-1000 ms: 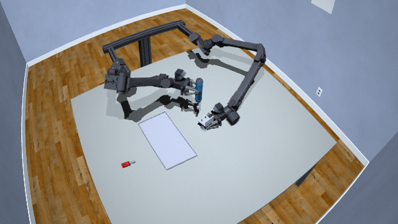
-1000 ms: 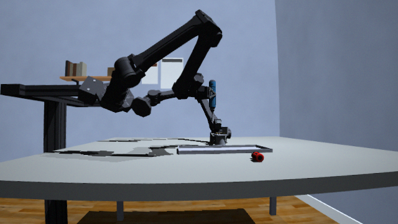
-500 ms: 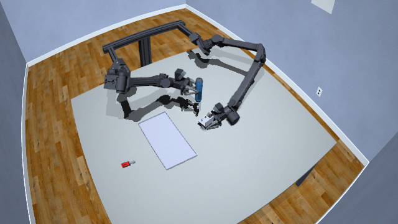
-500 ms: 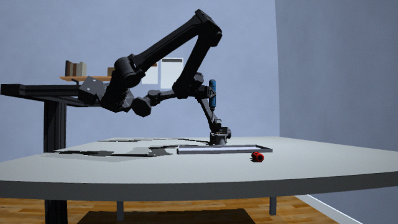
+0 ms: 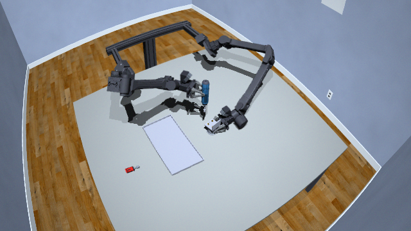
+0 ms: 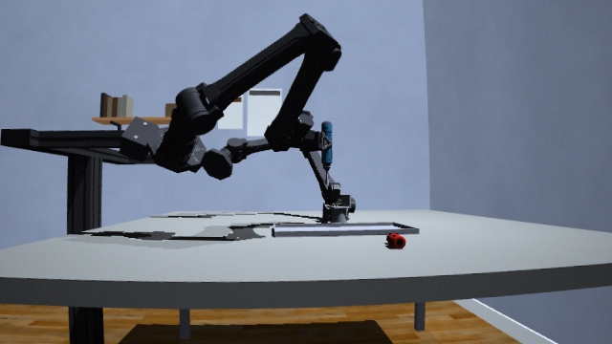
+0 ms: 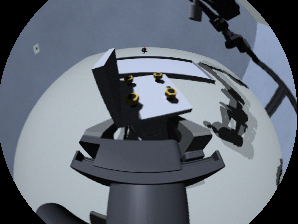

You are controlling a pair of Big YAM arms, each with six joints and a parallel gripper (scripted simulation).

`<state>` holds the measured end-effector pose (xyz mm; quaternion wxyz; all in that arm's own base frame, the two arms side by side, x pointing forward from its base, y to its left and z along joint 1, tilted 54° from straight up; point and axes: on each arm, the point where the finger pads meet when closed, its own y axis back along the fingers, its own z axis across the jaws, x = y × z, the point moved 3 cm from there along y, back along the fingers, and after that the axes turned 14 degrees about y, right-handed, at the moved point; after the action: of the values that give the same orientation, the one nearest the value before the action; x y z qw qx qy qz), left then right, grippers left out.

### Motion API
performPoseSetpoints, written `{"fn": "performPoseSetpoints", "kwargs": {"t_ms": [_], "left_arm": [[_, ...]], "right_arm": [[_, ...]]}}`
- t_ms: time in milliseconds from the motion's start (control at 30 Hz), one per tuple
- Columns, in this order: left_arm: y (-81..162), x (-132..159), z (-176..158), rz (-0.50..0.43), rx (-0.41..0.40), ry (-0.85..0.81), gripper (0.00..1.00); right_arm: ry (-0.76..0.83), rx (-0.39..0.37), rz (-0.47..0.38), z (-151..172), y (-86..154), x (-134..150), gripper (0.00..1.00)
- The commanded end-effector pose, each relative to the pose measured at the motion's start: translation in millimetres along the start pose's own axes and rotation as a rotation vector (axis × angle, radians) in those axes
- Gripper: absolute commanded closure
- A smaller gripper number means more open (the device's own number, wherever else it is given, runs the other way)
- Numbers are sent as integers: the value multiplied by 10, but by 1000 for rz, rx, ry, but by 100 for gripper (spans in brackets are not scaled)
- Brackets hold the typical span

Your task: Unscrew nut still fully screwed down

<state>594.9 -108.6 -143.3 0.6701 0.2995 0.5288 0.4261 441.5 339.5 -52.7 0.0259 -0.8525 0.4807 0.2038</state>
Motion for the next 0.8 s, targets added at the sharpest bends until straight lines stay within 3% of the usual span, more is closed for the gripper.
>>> {"fn": "performPoseSetpoints", "kwargs": {"t_ms": [0,67,100,267,533,633,767], "left_arm": [[-7,-59,27,-3,-4,-10,41],[-7,-59,27,-3,-4,-10,41],[-7,-59,27,-3,-4,-10,41],[-7,-59,27,-3,-4,-10,41],[-7,-59,27,-3,-4,-10,41],[-7,-59,27,-3,-4,-10,41],[-7,-59,27,-3,-4,-10,41]], "right_arm": [[-27,46,-63,-202,-6,-340,58],[-48,18,-30,-191,-28,-256,58],[-65,38,11,-313,-81,-46,58],[-125,22,77,-401,-83,154,58],[-153,-6,74,-362,-82,37,58],[-195,9,143,-508,-56,320,58],[-244,21,168,-646,-100,352,58]]}}
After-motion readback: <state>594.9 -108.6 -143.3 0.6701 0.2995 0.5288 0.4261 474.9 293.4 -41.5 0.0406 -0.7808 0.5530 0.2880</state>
